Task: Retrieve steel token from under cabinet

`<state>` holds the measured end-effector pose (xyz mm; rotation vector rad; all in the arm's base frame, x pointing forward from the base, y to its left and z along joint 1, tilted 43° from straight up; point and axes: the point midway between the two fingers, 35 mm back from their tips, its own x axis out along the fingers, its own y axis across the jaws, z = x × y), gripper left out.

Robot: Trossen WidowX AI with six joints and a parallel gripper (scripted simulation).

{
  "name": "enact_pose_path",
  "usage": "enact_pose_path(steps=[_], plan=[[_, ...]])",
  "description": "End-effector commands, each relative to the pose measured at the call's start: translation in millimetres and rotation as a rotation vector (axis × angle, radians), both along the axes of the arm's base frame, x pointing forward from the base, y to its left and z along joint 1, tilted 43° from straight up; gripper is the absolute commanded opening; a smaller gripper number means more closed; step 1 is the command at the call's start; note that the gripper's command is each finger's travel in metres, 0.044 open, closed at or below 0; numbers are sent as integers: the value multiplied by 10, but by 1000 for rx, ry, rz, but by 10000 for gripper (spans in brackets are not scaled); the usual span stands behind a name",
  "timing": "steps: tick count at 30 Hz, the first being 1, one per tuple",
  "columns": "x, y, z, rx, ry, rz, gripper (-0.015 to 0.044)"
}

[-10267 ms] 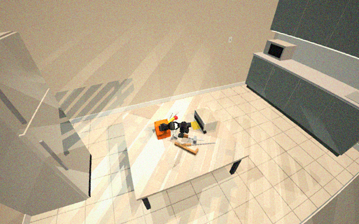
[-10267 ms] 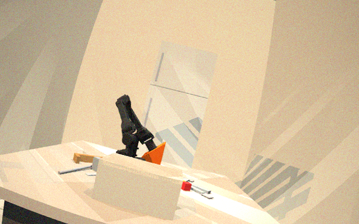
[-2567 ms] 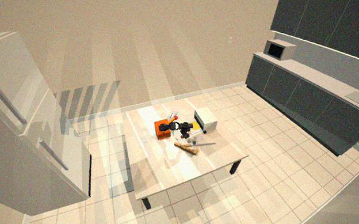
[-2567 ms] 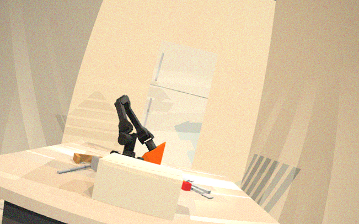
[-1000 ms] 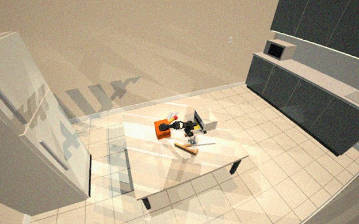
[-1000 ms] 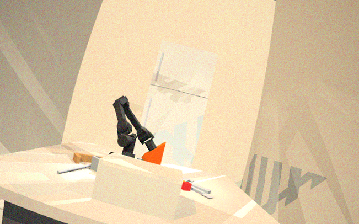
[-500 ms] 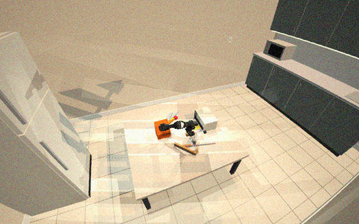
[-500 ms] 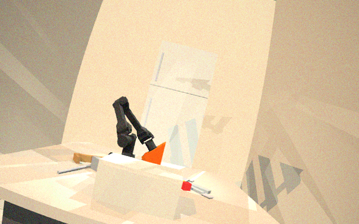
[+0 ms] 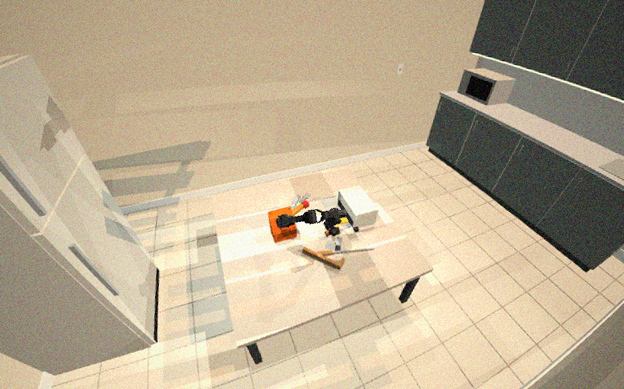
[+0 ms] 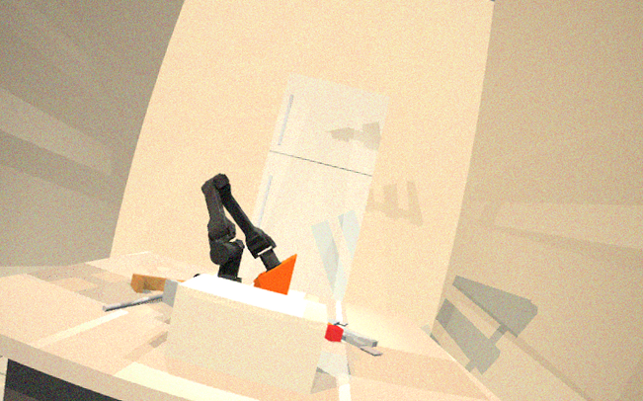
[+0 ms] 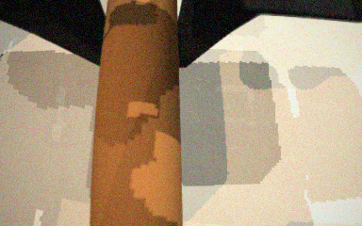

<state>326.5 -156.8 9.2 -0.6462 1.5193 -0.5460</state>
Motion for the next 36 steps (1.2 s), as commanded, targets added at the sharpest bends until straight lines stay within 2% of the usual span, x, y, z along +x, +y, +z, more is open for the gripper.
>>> enact_pose_path(steps=[1,36], plan=[[53,1,1,-1,-4,-3,0],[402,22,-16,-1,-6,-3,0]])
